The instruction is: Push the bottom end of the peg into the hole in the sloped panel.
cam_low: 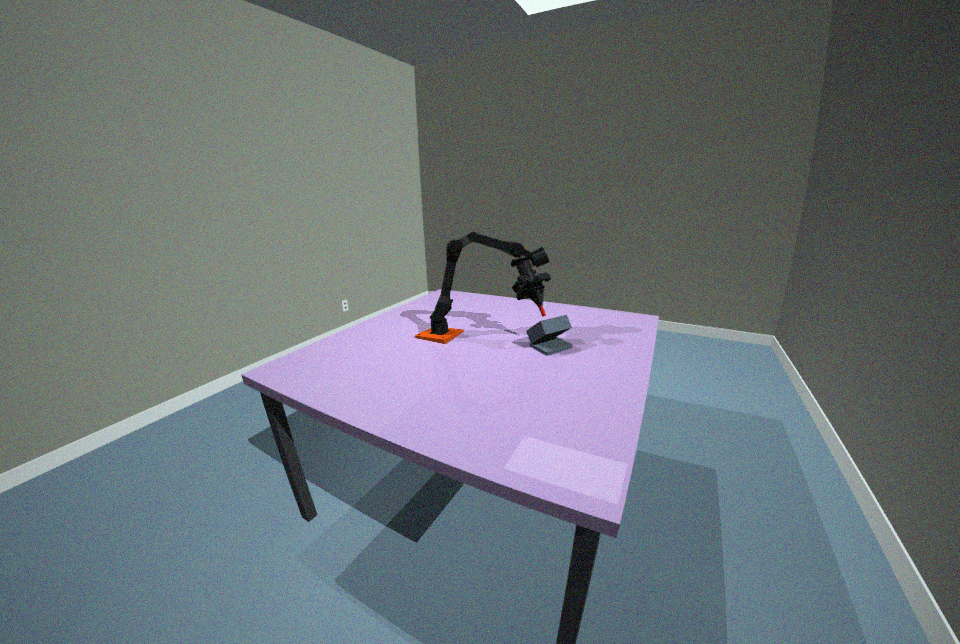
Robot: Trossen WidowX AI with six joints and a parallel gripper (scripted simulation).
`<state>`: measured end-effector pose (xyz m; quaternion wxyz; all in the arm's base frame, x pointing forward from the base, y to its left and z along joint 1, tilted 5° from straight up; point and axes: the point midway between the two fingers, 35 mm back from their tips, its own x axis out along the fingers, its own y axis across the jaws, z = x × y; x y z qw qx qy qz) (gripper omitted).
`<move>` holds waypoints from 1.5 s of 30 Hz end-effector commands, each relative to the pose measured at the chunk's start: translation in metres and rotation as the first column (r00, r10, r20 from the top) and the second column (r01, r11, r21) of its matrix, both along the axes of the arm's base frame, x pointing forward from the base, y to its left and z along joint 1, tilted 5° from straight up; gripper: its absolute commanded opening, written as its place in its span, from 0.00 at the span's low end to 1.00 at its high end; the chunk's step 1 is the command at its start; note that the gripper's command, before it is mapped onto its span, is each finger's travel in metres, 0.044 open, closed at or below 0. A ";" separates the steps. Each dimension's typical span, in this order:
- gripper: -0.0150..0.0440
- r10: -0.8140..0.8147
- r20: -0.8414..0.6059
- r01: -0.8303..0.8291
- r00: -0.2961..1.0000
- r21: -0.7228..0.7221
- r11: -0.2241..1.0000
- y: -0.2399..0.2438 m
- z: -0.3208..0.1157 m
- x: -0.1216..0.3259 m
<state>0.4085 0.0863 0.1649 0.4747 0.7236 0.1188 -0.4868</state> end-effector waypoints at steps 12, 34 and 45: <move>0.25 0.002 -0.007 -0.002 1.000 -0.004 1.000 -0.006 -0.016 0.008; 0.25 -0.001 0.003 0.001 1.000 -0.003 1.000 -0.006 -0.014 0.008; 0.25 -0.001 0.002 0.001 1.000 -0.003 1.000 -0.005 -0.016 0.006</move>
